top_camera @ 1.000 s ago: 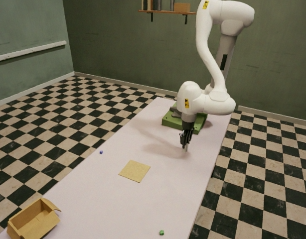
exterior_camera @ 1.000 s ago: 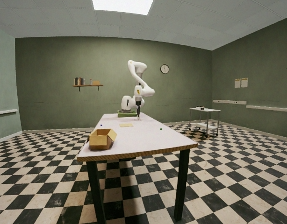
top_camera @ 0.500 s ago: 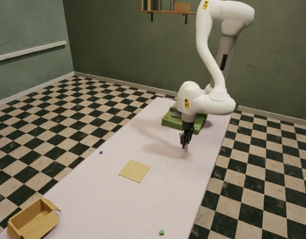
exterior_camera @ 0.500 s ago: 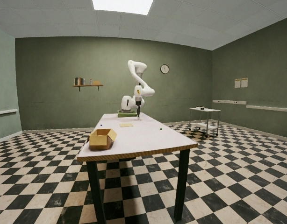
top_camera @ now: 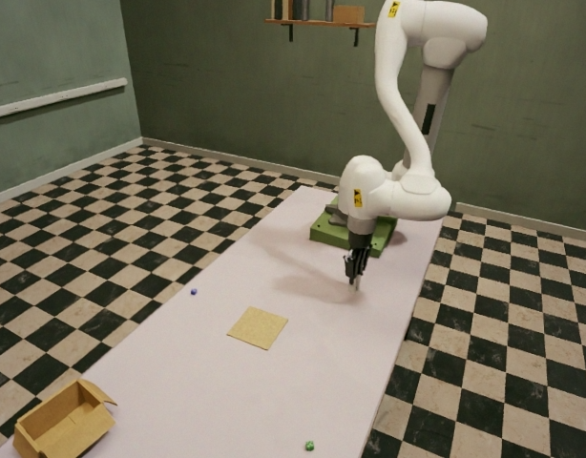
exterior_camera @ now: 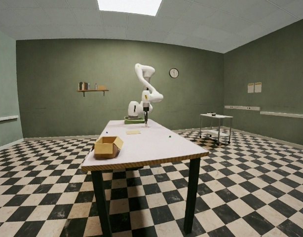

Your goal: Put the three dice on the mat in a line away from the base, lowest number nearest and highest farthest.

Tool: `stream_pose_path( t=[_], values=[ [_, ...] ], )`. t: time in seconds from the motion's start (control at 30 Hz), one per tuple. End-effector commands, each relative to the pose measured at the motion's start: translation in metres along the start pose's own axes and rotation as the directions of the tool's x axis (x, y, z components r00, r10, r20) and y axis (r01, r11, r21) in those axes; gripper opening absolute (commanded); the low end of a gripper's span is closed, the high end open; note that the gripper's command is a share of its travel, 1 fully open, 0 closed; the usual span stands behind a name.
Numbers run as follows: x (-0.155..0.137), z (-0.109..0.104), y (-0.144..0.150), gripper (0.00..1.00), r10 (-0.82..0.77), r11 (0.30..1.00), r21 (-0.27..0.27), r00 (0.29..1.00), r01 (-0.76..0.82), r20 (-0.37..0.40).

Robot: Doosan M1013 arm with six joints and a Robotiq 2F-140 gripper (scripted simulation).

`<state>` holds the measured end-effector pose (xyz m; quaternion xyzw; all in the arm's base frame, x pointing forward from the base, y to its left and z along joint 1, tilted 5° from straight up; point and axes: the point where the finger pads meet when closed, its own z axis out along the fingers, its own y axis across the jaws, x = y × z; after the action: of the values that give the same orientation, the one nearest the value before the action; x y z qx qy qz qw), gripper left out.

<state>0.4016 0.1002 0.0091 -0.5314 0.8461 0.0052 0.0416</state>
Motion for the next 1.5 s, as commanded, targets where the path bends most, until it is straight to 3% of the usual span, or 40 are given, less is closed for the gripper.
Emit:
stream_pose_path(
  t=[0.0,0.2,0.57,0.77,1.07,1.13,1.2,1.27,1.3,1.33,1.4,1.43,1.47],
  values=[
    [0.000,-0.002,0.000,0.16,0.000,1.000,0.000,1.000,0.000,0.001],
    [0.000,-0.014,0.000,0.16,0.000,1.000,0.000,1.000,0.000,0.001],
    [0.000,-0.088,0.000,0.16,0.000,1.000,0.000,1.000,0.000,0.001],
    [0.000,-0.100,0.000,0.16,0.000,1.000,0.000,1.000,0.000,0.001],
    [0.000,-0.100,-0.001,0.16,-0.001,1.000,0.000,1.000,0.001,0.001],
    [0.000,-0.103,-0.021,0.16,-0.018,1.000,0.000,1.000,0.018,0.000],
    [0.000,-0.103,-0.021,0.16,-0.018,1.000,0.000,1.000,0.018,0.000],
    [0.004,-0.107,-0.076,0.16,-0.064,0.998,0.000,0.998,0.064,-0.001],
    [0.004,-0.107,-0.076,0.16,-0.064,0.998,0.000,0.998,0.064,-0.001],
    [0.009,-0.109,-0.105,0.16,-0.096,0.995,0.000,0.995,0.096,-0.001],
    [0.010,-0.109,-0.114,0.16,-0.096,0.995,0.000,0.995,0.096,-0.001],
    [0.019,-0.110,-0.144,0.16,-0.130,0.991,0.000,0.991,0.130,-0.001],
    [0.021,-0.110,-0.155,0.16,-0.130,0.991,0.000,0.991,0.130,-0.001]
  ],
)
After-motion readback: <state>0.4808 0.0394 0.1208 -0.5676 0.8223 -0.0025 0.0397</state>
